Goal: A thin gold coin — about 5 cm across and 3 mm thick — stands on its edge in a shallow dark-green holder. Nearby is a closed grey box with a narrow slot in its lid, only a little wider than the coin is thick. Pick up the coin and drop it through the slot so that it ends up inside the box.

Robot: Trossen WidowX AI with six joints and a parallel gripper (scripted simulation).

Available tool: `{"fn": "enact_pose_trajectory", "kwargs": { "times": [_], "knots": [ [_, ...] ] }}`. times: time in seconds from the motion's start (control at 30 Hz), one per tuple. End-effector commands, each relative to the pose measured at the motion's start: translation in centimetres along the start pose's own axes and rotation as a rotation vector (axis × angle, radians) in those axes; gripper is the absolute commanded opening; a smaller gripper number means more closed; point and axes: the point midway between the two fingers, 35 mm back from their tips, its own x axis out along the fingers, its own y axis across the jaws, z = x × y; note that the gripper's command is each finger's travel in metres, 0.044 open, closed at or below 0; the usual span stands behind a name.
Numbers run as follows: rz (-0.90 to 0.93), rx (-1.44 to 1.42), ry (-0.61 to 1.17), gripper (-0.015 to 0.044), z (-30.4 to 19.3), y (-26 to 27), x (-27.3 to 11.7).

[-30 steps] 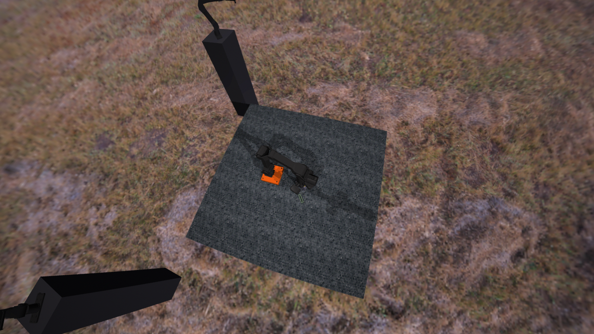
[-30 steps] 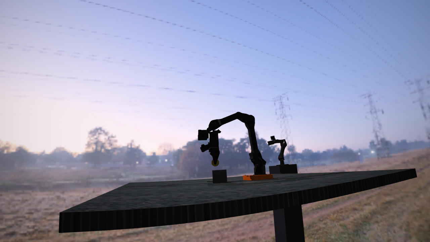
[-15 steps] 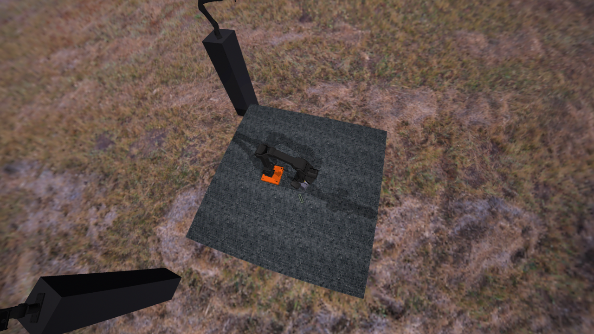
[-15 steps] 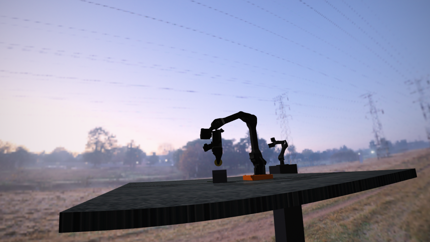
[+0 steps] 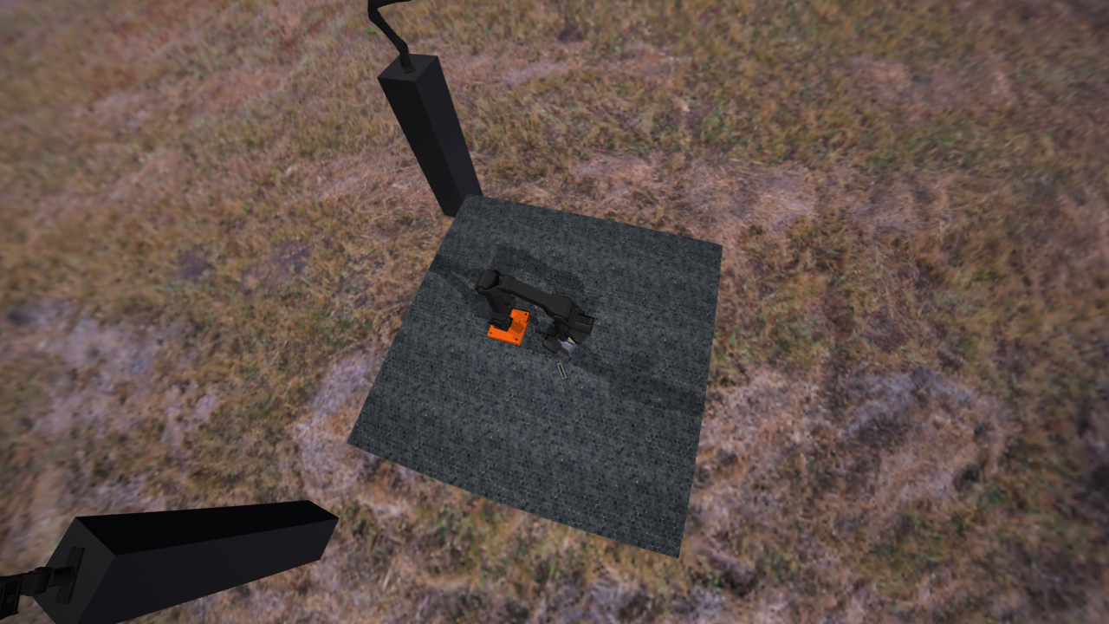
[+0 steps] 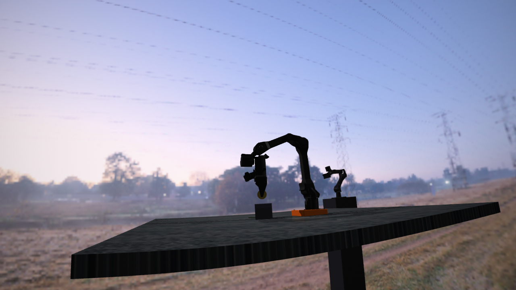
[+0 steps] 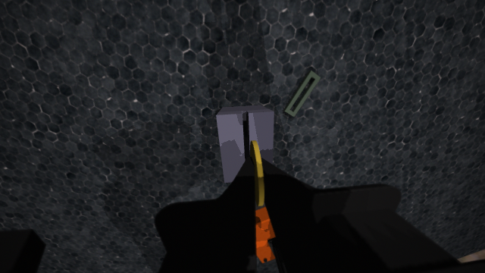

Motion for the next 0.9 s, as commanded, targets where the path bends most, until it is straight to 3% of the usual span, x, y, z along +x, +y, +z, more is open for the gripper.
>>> {"fn": "enact_pose_trajectory", "kwargs": {
  "times": [0.0,0.87],
  "knots": [
    [0.0,0.003,0.003,0.0,-0.35,0.2,0.27],
    [0.0,0.006,-0.003,0.0,-0.43,0.3,0.5]
  ]
}}
